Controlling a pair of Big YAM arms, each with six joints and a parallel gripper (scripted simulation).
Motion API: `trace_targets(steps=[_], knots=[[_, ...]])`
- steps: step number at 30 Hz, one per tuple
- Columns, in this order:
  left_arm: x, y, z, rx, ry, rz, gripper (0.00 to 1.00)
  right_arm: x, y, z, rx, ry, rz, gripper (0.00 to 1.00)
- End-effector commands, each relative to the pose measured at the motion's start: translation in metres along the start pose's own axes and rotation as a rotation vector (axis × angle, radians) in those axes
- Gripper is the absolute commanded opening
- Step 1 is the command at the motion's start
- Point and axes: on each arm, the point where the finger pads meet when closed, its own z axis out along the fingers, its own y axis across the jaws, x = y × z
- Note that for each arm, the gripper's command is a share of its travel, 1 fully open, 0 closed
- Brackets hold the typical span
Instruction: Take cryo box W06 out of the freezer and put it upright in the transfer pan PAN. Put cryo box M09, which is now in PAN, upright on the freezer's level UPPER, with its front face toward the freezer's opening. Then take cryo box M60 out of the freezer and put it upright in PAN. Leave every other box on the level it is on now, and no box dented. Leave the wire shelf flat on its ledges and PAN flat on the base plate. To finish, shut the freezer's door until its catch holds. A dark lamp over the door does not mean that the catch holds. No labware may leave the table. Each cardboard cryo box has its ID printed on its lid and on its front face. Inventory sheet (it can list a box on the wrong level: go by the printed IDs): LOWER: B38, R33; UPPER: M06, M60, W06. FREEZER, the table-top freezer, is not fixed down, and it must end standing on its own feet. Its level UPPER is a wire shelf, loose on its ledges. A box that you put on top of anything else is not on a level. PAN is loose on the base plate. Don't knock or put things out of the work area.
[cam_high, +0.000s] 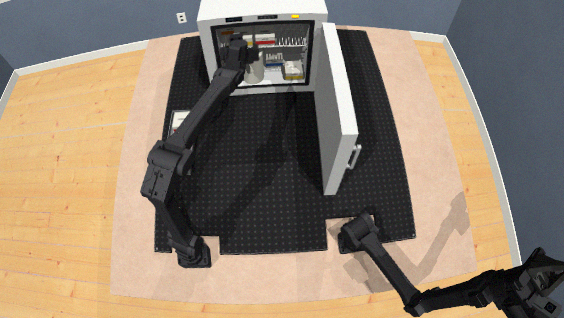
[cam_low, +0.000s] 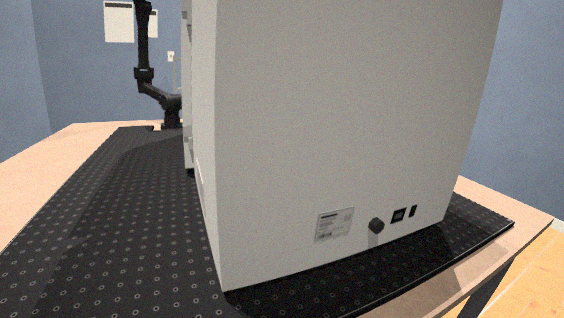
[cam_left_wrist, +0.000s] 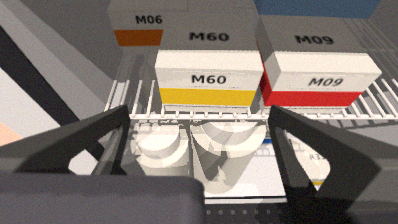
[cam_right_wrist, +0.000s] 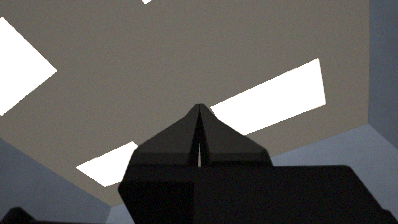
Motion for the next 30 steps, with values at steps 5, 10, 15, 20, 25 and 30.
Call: trace_targets(steps=[5,10,15,20,25,30], knots=[[-0.012,0.004,0.016,-0.006,-0.007,0.011,1.0,0.014,0.0,0.003,-0.003,0.031,-0.011,0.0],[-0.026,-0.001,0.016,0.001,-0.028,0.006,1.0,0.014,0.0,0.003,-0.003,0.031,-0.011,0.0],[-0.027,0.002,0.02,-0.003,-0.028,0.004,1.0,0.014,0.0,0.003,-0.003,0.031,-0.011,0.0],[-0.018,0.001,0.023,-0.002,-0.014,0.01,1.0,0.014,0.0,0.003,-0.003,0.031,-0.011,0.0],[0.009,0.003,0.026,-0.006,0.028,0.025,1.0,0.014,0.0,0.003,-0.003,0.031,-0.011,0.0],[-0.029,0.003,0.028,-0.003,-0.028,0.005,1.0,0.014,0.0,0.003,-0.003,0.031,-0.011,0.0]])
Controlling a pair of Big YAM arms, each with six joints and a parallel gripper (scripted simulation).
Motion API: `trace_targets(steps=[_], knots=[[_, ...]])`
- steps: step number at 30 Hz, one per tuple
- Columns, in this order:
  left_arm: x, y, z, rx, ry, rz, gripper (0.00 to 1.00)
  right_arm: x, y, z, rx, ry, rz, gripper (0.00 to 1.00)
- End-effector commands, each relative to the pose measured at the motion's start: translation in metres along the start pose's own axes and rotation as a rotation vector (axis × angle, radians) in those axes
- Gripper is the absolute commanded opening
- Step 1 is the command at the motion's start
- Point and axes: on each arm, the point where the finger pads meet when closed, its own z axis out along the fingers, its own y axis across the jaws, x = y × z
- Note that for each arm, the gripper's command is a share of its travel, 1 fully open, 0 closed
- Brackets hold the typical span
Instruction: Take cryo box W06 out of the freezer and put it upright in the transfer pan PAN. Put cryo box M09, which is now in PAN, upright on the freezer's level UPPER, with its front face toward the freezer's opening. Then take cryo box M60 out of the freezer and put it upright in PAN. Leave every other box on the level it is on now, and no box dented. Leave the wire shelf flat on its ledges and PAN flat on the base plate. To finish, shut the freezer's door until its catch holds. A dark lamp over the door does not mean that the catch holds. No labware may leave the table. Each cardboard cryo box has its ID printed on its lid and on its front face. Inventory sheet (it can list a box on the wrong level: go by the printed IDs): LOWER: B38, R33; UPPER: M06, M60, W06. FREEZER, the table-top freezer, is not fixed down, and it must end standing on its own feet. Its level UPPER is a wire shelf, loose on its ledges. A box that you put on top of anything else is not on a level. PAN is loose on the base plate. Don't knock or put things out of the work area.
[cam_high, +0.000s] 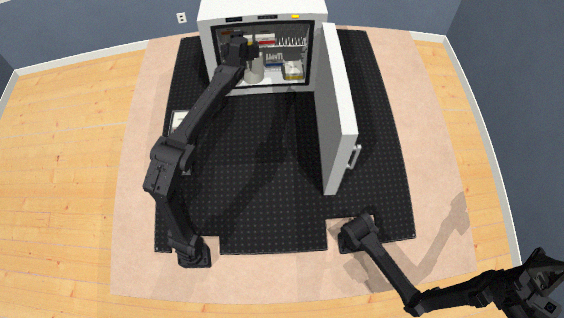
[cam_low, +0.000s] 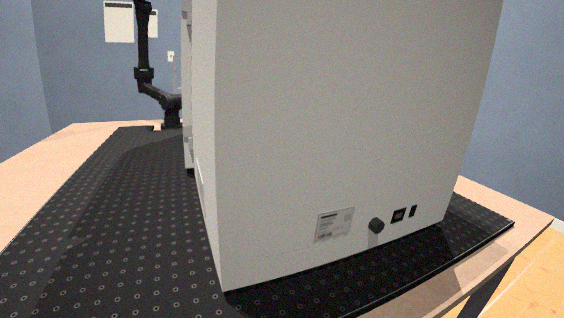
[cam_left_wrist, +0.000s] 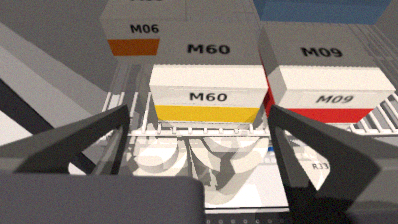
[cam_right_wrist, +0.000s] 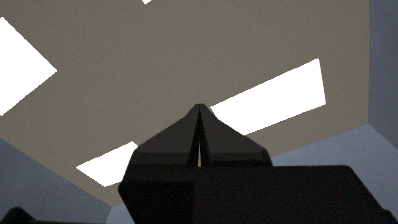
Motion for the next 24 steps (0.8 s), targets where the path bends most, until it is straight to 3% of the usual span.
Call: trace_targets(steps=[1,24], knots=[[-0.022,0.004,0.012,-0.005,-0.023,0.006,1.0,0.014,0.0,0.003,-0.003,0.031,-0.011,0.0],[-0.023,0.004,0.025,-0.006,-0.018,0.008,1.0,0.014,0.0,0.003,-0.003,0.031,-0.011,0.0]])
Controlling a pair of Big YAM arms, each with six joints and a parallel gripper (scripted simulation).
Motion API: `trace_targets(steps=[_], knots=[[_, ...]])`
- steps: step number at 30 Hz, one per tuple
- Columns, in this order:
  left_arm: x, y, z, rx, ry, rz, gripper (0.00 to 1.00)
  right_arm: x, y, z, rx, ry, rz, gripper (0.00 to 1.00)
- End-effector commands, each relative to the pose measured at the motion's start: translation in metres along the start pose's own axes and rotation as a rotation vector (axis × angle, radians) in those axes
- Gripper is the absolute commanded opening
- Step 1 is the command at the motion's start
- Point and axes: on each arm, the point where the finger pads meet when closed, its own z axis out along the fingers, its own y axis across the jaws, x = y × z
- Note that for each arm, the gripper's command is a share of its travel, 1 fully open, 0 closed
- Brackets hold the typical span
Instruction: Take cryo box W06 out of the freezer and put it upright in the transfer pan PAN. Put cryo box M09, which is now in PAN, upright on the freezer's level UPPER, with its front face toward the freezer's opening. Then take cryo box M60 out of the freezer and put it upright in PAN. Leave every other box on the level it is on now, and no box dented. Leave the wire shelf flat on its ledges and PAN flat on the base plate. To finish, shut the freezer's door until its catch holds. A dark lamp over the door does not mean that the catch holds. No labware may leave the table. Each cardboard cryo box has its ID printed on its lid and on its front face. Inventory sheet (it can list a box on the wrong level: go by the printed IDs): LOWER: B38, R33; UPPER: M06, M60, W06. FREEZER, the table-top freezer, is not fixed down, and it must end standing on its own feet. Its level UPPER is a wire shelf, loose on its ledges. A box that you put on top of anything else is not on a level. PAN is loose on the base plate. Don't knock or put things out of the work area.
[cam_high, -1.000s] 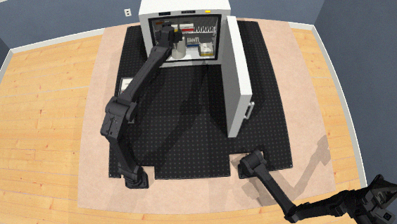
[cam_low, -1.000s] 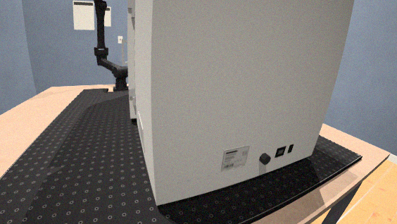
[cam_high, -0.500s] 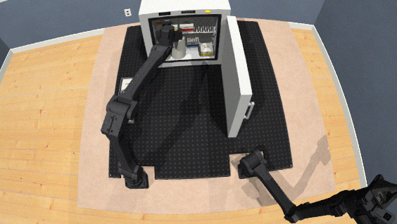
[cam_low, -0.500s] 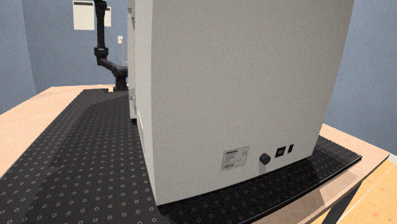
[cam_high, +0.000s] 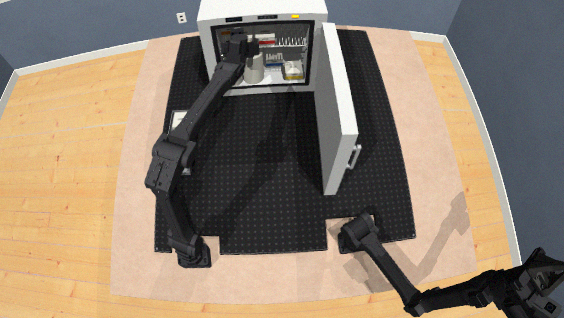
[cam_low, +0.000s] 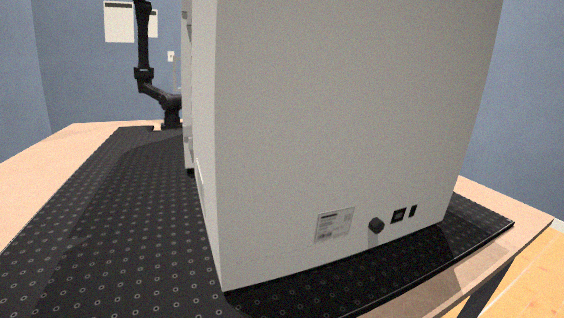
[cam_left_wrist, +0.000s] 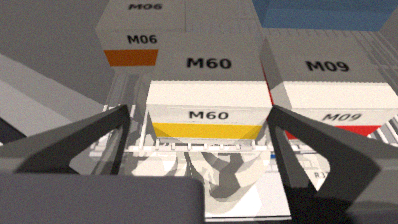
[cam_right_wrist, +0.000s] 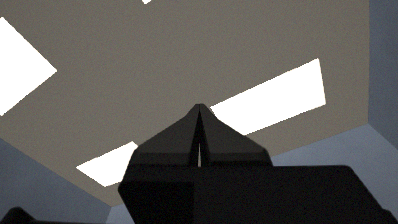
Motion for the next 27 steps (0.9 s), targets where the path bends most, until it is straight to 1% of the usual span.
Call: trace_targets(steps=[1,4,5,7,8,11,13,14,17,18,19,21,23,26,27], knots=[[-0.023,0.004,0.013,-0.005,-0.024,0.006,1.0,0.014,0.0,0.003,-0.003,0.031,-0.011,0.0],[-0.023,0.004,0.014,-0.005,-0.024,0.006,1.0,0.014,0.0,0.003,-0.003,0.031,-0.011,0.0],[0.01,0.003,0.015,-0.005,0.026,0.023,1.0,0.014,0.0,0.003,-0.003,0.031,-0.011,0.0],[-0.018,-0.001,0.015,0.0,-0.016,0.01,1.0,0.014,0.0,0.003,-0.003,0.031,-0.011,0.0],[-0.023,0.0,0.015,0.0,-0.024,0.007,1.0,0.014,0.0,0.003,-0.003,0.031,-0.011,0.0],[-0.024,0.002,0.018,-0.004,-0.024,0.006,1.0,0.014,0.0,0.003,-0.003,0.031,-0.011,0.0],[-0.015,0.005,0.02,-0.007,-0.009,0.01,1.0,0.014,0.0,0.003,-0.003,0.031,-0.011,0.0],[-0.023,0.004,0.02,-0.006,-0.021,0.007,1.0,0.014,0.0,0.003,-0.003,0.031,-0.011,0.0],[-0.025,0.004,0.021,-0.005,-0.024,0.006,1.0,0.014,0.0,0.003,-0.003,0.031,-0.011,0.0],[-0.023,0.003,0.022,-0.004,-0.021,0.007,1.0,0.014,0.0,0.003,-0.003,0.031,-0.011,0.0],[-0.014,0.003,0.023,-0.005,-0.006,0.012,1.0,0.014,0.0,0.003,-0.003,0.031,-0.011,0.0],[-0.014,0.003,0.023,-0.005,-0.006,0.012,1.0,0.014,0.0,0.003,-0.003,0.031,-0.011,0.0],[-0.025,-0.001,0.023,0.0,-0.024,0.008,1.0,0.014,0.0,0.003,-0.003,0.031,-0.011,0.0],[-0.026,0.003,0.025,-0.004,-0.023,0.006,1.0,0.014,0.0,0.003,-0.003,0.031,-0.011,0.0],[0.012,0.009,0.028,-0.012,0.036,0.025,1.0,0.014,0.0,0.003,-0.003,0.031,-0.011,0.0]])
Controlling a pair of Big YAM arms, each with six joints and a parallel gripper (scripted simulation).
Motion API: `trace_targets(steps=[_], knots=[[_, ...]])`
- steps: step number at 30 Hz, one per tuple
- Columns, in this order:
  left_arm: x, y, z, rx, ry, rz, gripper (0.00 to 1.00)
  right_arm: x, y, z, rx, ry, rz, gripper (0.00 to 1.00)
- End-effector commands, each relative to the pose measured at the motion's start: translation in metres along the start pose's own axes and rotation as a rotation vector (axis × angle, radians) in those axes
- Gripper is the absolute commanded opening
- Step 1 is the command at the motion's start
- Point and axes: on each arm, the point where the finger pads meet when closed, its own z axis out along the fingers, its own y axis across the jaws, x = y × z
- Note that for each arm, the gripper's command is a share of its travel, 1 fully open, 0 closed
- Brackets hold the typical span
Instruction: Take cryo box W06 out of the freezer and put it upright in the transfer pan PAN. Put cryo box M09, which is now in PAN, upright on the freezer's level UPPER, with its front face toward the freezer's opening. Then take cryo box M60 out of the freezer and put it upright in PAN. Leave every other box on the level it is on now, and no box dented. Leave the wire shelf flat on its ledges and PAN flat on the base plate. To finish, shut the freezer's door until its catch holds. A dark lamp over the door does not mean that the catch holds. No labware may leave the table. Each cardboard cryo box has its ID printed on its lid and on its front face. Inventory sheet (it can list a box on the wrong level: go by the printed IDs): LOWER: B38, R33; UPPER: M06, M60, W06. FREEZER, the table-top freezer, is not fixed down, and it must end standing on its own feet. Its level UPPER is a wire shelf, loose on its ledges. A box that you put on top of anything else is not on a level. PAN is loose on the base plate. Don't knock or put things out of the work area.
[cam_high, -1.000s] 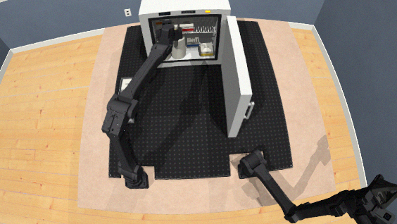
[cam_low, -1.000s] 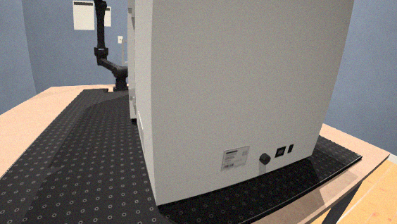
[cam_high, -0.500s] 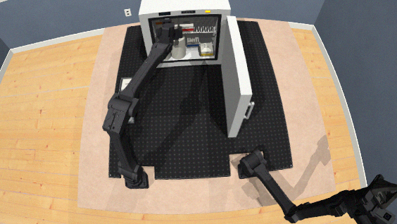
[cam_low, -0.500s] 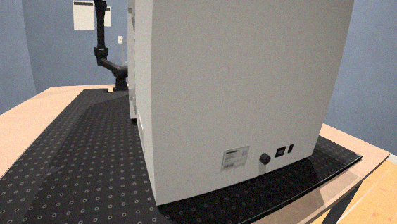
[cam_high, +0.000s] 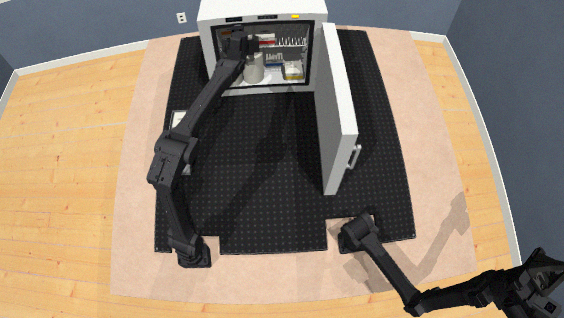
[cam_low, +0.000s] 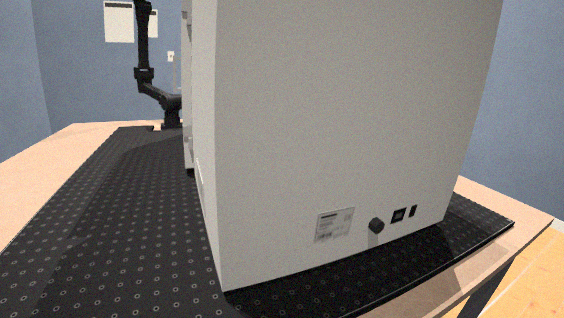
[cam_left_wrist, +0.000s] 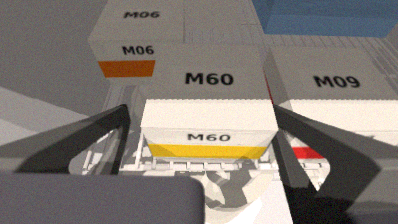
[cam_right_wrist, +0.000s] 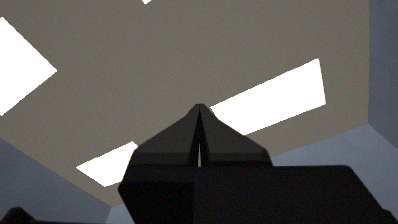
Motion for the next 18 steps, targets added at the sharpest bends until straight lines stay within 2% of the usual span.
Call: trace_targets(steps=[1,2,3,5,18], knots=[[0.019,0.01,0.012,-0.012,0.04,0.025,1.0,0.014,0.0,0.003,-0.003,0.031,-0.011,0.0],[0.019,0.01,0.012,-0.012,0.04,0.025,1.0,0.014,0.0,0.003,-0.003,0.031,-0.011,0.0],[0.019,0.009,0.012,-0.011,0.04,0.025,0.77,0.014,0.0,0.003,-0.003,0.031,-0.011,0.0],[0.002,0.006,0.011,-0.008,0.013,0.018,0.77,0.014,0.0,0.003,-0.003,0.031,-0.011,0.0],[0.002,0.004,0.01,-0.006,0.013,0.018,0.77,0.014,0.0,0.003,-0.003,0.031,-0.011,0.0]])
